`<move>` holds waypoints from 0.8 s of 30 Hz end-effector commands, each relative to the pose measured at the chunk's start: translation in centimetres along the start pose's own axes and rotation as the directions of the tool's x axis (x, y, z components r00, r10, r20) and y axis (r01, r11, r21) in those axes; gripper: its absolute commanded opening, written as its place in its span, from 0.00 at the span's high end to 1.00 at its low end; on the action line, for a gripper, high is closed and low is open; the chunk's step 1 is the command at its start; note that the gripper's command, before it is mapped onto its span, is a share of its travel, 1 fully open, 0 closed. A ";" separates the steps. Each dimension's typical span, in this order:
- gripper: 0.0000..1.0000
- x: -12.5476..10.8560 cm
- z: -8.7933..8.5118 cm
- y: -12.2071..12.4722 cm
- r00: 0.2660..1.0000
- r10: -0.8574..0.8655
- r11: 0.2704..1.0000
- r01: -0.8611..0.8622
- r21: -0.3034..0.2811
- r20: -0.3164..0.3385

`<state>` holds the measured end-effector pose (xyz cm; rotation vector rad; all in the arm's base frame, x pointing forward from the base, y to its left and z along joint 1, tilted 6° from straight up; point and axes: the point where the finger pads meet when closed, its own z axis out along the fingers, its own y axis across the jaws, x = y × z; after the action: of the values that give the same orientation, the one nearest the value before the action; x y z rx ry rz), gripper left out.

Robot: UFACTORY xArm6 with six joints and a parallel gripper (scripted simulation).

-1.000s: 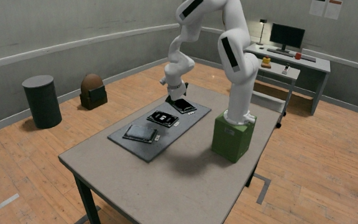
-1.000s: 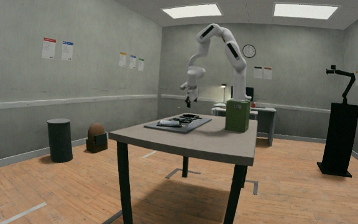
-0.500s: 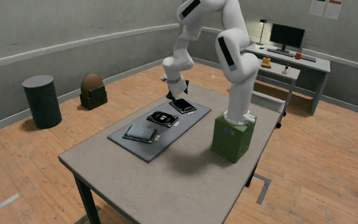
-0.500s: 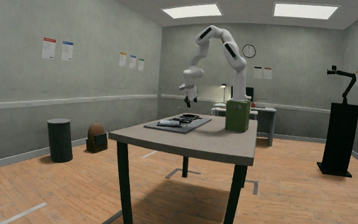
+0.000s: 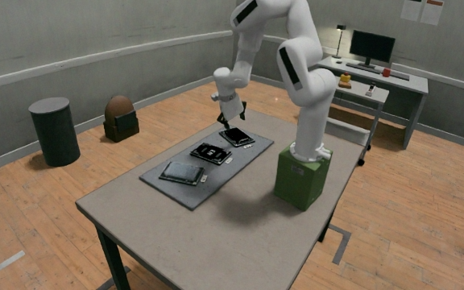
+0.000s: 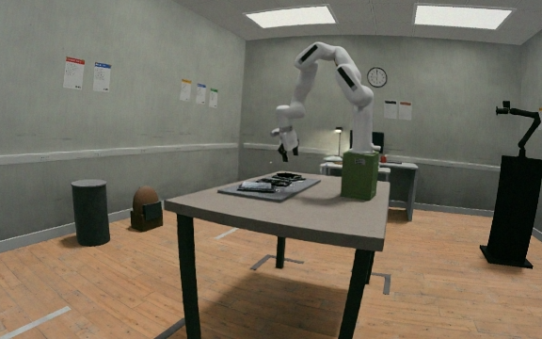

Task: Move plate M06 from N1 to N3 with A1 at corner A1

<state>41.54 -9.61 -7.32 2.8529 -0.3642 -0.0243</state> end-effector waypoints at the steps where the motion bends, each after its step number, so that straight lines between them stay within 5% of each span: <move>1: 0.00 1.2 0.5 1.0 0.997 -0.001 0.996 -0.006 0.092 0.083; 24: 0.00 5.2 2.3 5.2 0.998 0.025 0.946 -0.045 0.320 0.066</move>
<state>44.35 -14.89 -8.10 3.0730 -0.4544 -0.0717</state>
